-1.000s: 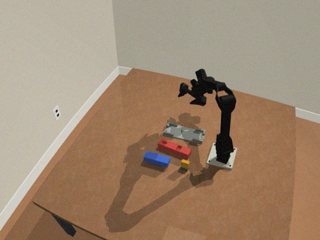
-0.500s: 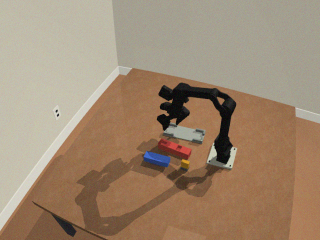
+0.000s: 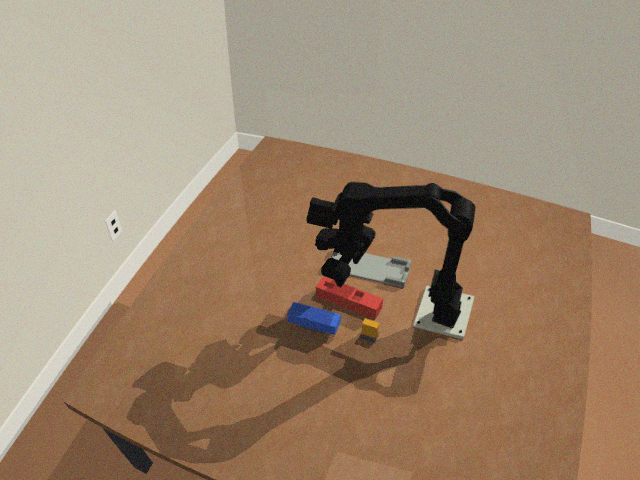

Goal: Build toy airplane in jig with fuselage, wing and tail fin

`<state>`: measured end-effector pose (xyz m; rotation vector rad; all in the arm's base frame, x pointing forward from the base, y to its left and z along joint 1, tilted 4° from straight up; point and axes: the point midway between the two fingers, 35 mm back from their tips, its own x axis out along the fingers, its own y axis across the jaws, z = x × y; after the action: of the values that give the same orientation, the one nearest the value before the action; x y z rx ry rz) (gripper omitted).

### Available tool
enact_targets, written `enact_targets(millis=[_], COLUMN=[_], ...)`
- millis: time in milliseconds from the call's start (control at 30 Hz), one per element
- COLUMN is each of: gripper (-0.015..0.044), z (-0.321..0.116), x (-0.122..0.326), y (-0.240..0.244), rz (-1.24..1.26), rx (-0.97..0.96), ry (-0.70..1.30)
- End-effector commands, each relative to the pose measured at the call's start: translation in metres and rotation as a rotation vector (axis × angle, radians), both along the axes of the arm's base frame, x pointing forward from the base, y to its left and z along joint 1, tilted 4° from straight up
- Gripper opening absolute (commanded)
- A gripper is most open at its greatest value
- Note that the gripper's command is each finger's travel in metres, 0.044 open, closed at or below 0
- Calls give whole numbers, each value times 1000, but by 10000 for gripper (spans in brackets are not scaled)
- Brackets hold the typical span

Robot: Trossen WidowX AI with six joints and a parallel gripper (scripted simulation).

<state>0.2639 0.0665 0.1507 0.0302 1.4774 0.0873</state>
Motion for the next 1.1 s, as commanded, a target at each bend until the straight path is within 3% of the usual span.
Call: enact_targets(millis=[0,1067], gripper=[440,440], z=[-35,-86], x=[-3,1], y=[1,5], rz=[8,8], rx=[-12,-12], ry=[22,22])
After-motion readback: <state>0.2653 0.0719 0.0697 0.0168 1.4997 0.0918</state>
